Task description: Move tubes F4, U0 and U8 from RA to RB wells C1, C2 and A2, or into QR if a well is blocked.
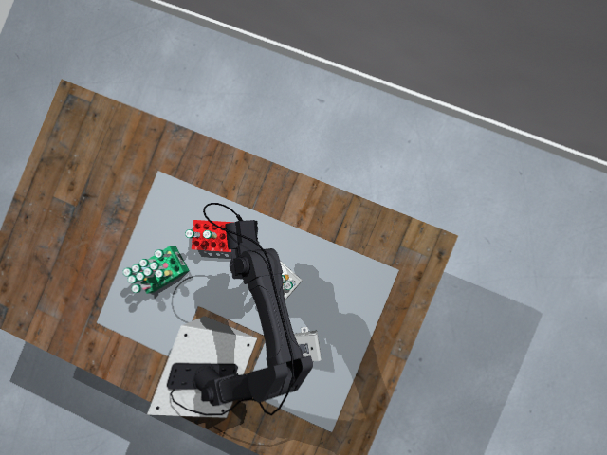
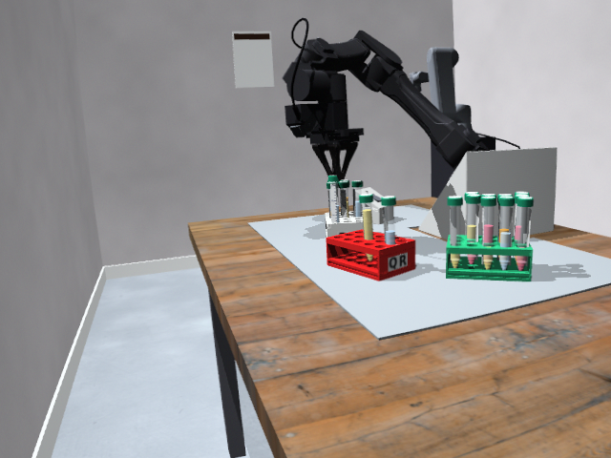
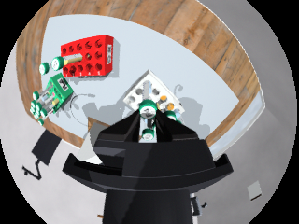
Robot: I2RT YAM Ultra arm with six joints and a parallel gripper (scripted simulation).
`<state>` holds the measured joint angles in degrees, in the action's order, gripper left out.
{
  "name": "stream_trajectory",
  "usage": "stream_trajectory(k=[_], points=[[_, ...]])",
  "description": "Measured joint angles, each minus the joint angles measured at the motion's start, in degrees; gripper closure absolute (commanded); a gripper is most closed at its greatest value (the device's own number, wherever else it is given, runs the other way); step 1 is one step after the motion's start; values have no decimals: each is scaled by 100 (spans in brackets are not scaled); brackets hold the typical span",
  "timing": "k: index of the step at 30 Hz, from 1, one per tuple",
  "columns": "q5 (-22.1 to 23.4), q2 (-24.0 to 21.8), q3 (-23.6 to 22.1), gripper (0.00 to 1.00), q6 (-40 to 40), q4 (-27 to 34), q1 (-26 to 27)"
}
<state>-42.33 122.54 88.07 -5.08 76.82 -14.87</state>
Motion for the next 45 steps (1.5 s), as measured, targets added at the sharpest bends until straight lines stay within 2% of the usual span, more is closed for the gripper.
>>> stream_trajectory(k=[29,45], points=[[0,0,0,100,28,-11,-2],[-48,-2,-144,100,120,-168,44]])
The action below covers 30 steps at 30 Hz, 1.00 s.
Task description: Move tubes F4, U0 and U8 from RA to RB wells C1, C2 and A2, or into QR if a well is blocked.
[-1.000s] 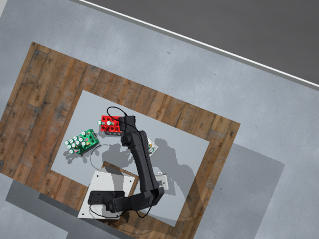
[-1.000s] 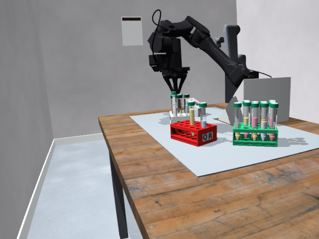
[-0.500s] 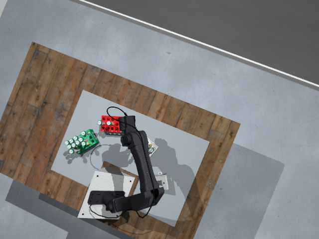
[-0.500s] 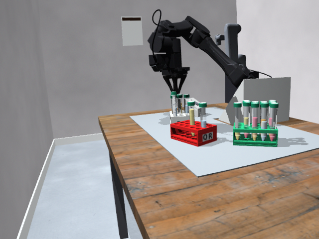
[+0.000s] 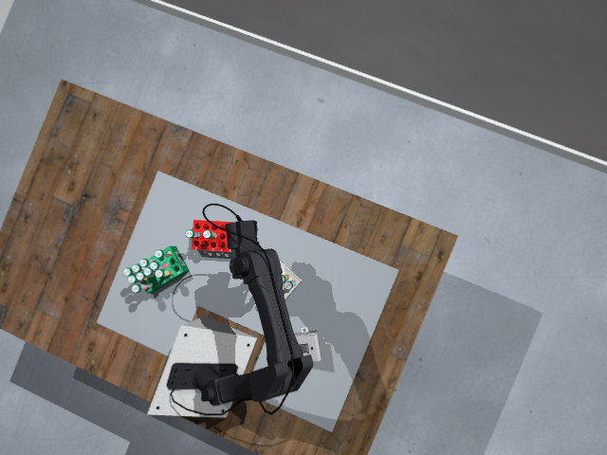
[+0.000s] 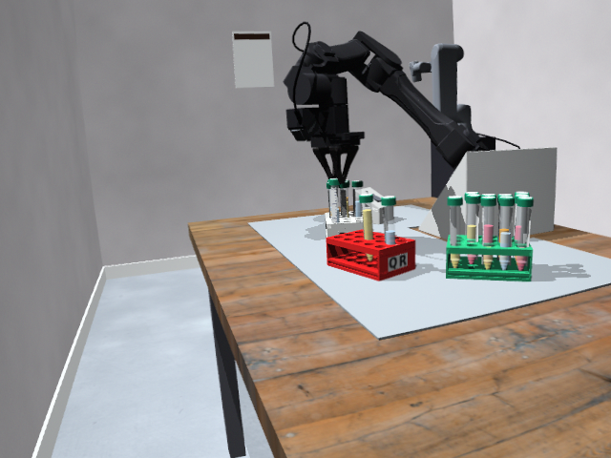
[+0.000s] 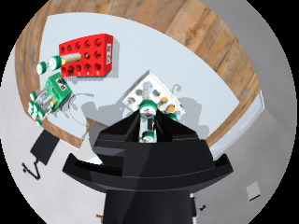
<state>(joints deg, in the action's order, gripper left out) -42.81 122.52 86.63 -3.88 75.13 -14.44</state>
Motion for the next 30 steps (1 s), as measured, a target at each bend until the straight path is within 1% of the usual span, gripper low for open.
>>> stream_trajectory(k=[19,30], points=[[-33,2,-155,100,136,-227,107],[-33,2,-157,100,186,-271,120]])
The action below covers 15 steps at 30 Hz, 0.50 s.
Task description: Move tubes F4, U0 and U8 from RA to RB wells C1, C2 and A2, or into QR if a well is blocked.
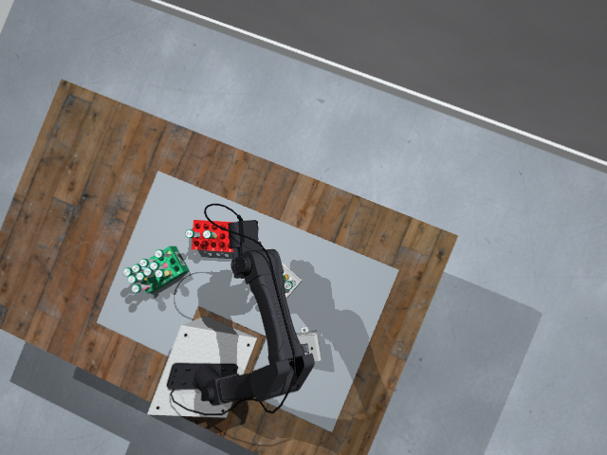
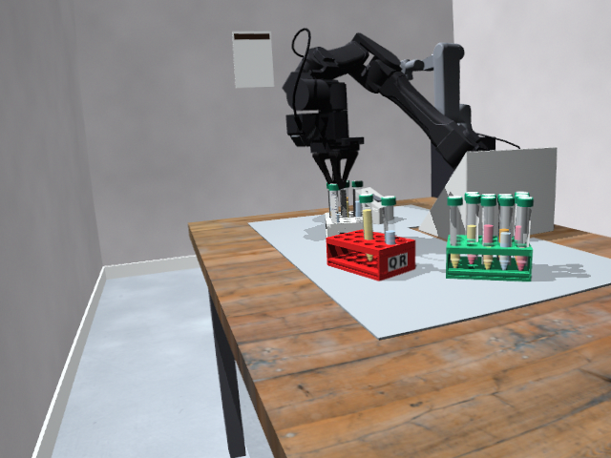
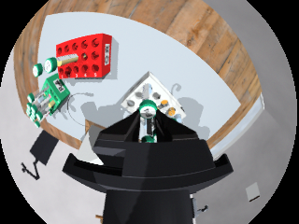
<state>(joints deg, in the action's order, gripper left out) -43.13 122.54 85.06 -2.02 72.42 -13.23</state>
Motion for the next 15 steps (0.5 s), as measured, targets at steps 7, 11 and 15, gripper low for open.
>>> stream_trajectory(k=[7,11,15], points=[[0,0,0,100,15,-15,7],[0,-4,-7,100,17,-26,7],[0,-28,-48,100,20,-39,7]])
